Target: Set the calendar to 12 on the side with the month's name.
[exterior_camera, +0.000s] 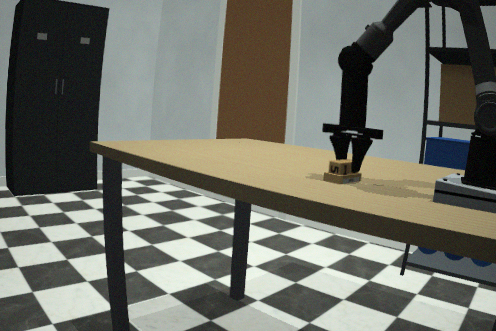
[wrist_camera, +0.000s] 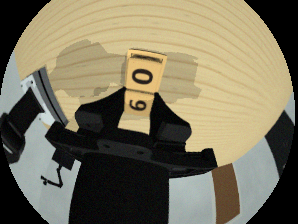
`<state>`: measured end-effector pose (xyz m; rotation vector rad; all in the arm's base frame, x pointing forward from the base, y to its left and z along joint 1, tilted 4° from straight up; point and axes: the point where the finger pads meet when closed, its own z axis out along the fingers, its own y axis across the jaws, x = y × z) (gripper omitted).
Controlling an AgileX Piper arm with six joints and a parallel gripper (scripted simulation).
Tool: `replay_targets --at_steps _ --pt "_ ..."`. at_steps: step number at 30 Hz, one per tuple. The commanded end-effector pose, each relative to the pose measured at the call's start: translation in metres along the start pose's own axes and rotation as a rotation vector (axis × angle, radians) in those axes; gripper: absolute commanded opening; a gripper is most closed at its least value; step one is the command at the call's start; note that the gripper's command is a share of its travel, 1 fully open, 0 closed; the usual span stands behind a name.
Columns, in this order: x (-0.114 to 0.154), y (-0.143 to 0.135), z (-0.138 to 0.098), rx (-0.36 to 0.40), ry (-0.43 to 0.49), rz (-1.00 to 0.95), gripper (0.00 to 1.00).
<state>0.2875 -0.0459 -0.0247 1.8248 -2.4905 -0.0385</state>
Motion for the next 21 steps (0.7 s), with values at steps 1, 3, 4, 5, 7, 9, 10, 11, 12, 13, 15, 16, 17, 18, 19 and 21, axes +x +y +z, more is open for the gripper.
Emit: replay_targets --at_steps 1,3,4,5,7,9,10,11,12,13,15,16,17,18,19,21 --pt "0.001 0.001 0.001 -0.004 0.001 0.001 0.38" --pt "0.001 0.001 0.001 -0.004 0.001 0.001 0.38" --pt "0.001 0.001 0.001 -0.004 0.001 0.001 0.38" --pt "0.001 0.001 0.001 -0.004 0.001 0.001 0.38" --pt "0.001 0.001 0.001 -0.004 0.001 0.001 0.38" --pt "0.001 0.001 0.001 -0.004 0.001 0.001 0.38" --pt "0.001 0.001 0.001 -0.004 0.001 0.001 0.38" --pt "0.001 0.001 0.001 -0.004 0.001 0.001 0.38" --pt "0.001 0.001 0.001 -0.004 0.001 0.001 0.38" --pt "0.001 0.001 0.0 -0.003 0.001 0.001 0.38" --pt "0.0 -0.001 -0.005 0.003 0.0 0.001 0.38" --pt "0.0 -0.001 -0.008 0.003 0.0 0.001 0.38" --pt "0.0 -0.001 -0.011 0.003 0.0 0.001 0.38" --pt "0.0 -0.001 -0.011 0.003 0.0 0.001 0.38" --pt "0.0 -0.001 -0.011 0.003 0.0 0.001 0.38" --pt "0.0 -0.001 -0.022 0.003 0.0 0.001 0.38"
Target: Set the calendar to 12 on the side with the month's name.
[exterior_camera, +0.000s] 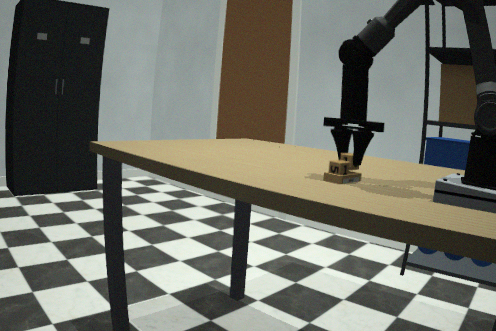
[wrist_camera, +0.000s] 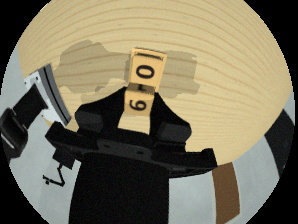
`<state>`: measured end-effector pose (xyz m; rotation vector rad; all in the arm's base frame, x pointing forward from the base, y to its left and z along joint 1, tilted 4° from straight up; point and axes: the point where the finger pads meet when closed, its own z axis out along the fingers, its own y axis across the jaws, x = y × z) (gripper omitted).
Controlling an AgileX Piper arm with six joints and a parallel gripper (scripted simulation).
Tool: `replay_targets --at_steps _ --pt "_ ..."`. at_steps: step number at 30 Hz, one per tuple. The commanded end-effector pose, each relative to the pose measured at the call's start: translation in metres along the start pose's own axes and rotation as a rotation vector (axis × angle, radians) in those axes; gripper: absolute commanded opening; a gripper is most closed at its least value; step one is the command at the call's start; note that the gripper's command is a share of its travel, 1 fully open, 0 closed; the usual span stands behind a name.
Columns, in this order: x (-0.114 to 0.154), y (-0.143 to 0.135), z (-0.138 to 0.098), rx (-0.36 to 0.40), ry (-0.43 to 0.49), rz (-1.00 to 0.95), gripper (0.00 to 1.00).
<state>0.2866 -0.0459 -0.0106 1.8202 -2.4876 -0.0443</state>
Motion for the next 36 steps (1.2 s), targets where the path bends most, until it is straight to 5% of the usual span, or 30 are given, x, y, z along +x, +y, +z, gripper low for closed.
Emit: replay_targets --at_steps 1,12,27,32,36 --pt "-0.001 -0.002 -0.015 0.009 -0.002 -0.001 0.38" --pt "0.0 -0.001 -0.084 0.009 -0.002 -0.001 0.38" --pt "0.001 -0.001 -0.086 0.006 -0.002 0.015 0.38" --pt "0.005 -0.002 -0.085 0.006 -0.001 0.093 0.38" --pt "0.02 -0.003 -0.083 0.004 -0.001 0.331 0.38"
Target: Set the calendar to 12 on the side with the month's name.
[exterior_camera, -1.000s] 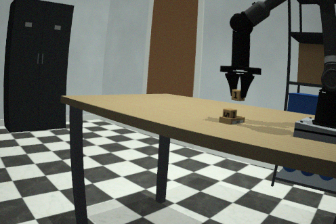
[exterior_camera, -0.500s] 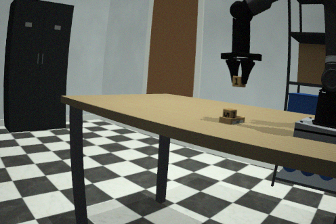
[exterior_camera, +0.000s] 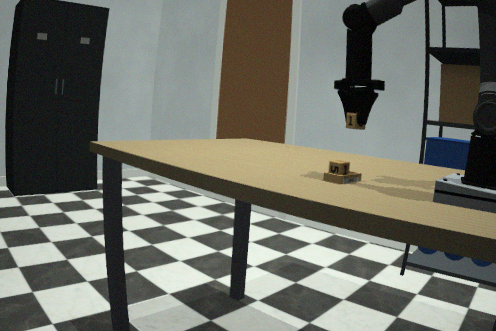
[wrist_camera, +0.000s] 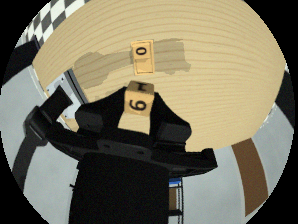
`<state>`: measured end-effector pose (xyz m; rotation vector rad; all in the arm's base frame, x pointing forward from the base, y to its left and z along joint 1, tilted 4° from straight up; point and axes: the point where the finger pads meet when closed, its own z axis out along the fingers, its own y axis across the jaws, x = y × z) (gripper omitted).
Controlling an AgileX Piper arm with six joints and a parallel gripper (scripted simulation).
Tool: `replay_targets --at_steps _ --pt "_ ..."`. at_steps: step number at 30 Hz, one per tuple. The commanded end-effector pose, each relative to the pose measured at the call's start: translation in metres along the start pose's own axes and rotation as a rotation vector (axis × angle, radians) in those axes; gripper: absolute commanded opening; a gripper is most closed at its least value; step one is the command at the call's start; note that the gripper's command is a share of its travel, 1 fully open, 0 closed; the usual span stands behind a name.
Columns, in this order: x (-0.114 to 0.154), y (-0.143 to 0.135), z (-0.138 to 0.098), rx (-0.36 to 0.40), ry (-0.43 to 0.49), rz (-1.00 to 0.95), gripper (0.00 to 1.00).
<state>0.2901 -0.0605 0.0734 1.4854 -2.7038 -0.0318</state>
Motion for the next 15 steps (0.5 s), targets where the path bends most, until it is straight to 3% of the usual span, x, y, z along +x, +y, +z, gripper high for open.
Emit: replay_targets --at_steps 1,11,14,15 --pt "0.009 -0.003 0.001 0.001 0.004 0.154 0.38" --pt "0.052 -0.014 0.006 0.001 0.004 0.9 0.38" --pt "0.052 -0.014 0.006 0.001 0.004 0.902 0.38" --pt "0.056 -0.015 0.006 0.002 0.004 0.984 0.38"
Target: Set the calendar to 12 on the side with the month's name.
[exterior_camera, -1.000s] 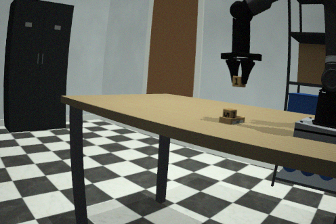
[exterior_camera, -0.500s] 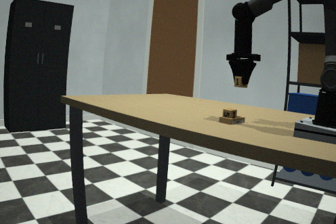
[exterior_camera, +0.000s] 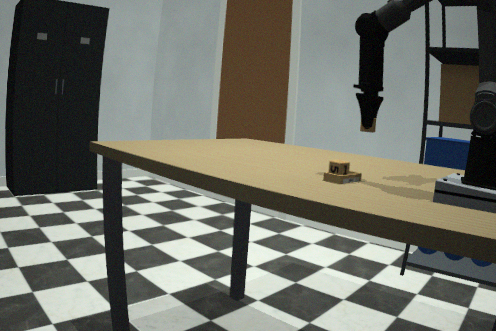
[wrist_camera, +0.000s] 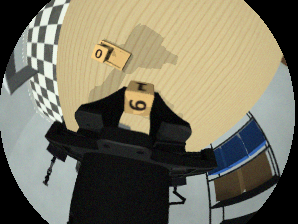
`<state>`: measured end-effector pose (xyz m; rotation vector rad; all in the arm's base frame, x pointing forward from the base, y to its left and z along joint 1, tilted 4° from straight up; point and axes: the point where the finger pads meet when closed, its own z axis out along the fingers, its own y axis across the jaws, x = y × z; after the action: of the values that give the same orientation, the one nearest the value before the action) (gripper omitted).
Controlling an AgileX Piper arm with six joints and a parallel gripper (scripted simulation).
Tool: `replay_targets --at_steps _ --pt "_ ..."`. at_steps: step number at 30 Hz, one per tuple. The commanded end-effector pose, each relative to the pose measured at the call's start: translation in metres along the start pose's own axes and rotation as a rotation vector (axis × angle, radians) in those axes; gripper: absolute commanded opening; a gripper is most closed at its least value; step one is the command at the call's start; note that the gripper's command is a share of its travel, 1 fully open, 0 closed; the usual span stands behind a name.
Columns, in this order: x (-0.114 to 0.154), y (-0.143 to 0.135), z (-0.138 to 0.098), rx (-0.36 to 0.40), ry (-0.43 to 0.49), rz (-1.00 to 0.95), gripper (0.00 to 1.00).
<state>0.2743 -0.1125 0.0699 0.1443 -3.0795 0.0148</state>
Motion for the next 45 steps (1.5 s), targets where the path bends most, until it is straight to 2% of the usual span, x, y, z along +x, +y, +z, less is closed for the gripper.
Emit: replay_targets --at_steps 1,4,8,23,32,45 --pt "0.005 -0.007 0.002 -0.001 0.004 0.146 0.38" --pt "0.009 -0.016 0.003 0.0 0.004 0.311 0.38" --pt "0.012 -0.02 0.004 -0.001 0.004 0.398 0.38" --pt "0.012 -0.02 0.004 -0.001 0.004 0.4 0.38" --pt "0.012 -0.02 0.014 -0.001 0.006 0.401 0.38" --pt "0.012 -0.02 0.071 -0.001 0.006 0.401 0.38"
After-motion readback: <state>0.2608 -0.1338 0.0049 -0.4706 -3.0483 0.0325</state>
